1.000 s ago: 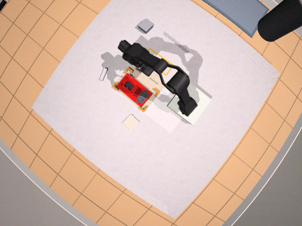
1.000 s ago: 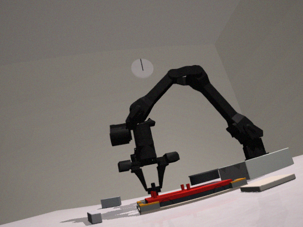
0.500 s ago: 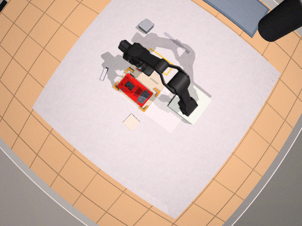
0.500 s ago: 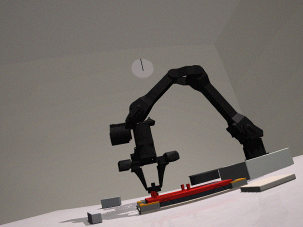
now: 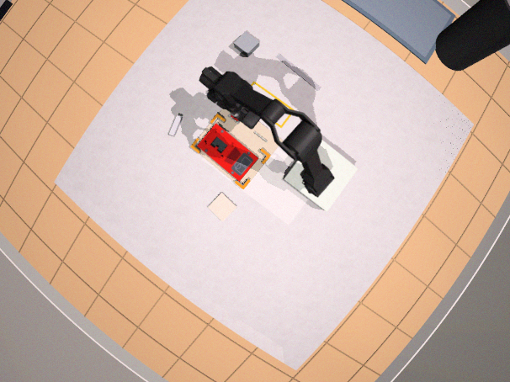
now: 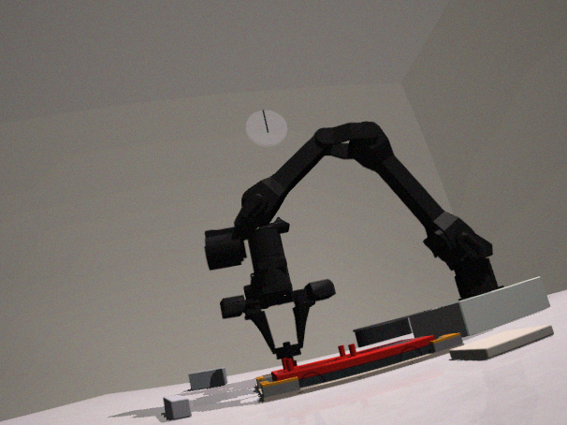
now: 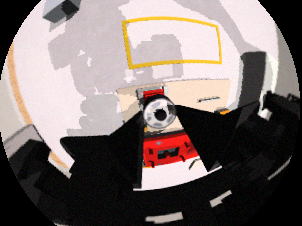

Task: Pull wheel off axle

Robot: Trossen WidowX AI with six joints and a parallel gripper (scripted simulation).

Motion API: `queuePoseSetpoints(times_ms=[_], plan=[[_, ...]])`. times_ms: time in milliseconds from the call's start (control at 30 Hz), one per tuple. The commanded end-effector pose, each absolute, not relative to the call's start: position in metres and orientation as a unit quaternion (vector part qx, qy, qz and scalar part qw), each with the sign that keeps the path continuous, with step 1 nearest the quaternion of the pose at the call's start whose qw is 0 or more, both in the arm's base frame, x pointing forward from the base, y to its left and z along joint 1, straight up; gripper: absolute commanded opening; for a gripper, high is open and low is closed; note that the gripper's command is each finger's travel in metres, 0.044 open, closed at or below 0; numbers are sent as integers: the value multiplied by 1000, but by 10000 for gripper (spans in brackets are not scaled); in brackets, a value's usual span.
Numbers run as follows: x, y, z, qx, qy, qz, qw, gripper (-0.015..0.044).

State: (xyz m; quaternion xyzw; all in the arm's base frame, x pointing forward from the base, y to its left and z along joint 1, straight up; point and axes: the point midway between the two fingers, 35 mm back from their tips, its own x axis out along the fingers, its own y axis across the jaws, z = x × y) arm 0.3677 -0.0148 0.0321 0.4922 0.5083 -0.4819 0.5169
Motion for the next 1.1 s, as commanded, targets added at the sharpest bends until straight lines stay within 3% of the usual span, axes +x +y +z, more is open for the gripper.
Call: queuePoseSetpoints(times_ms=[0, 1067], plan=[[369, -15, 36, 494, 507, -481, 518, 0], [368, -15, 46, 495, 507, -480, 517, 0]])
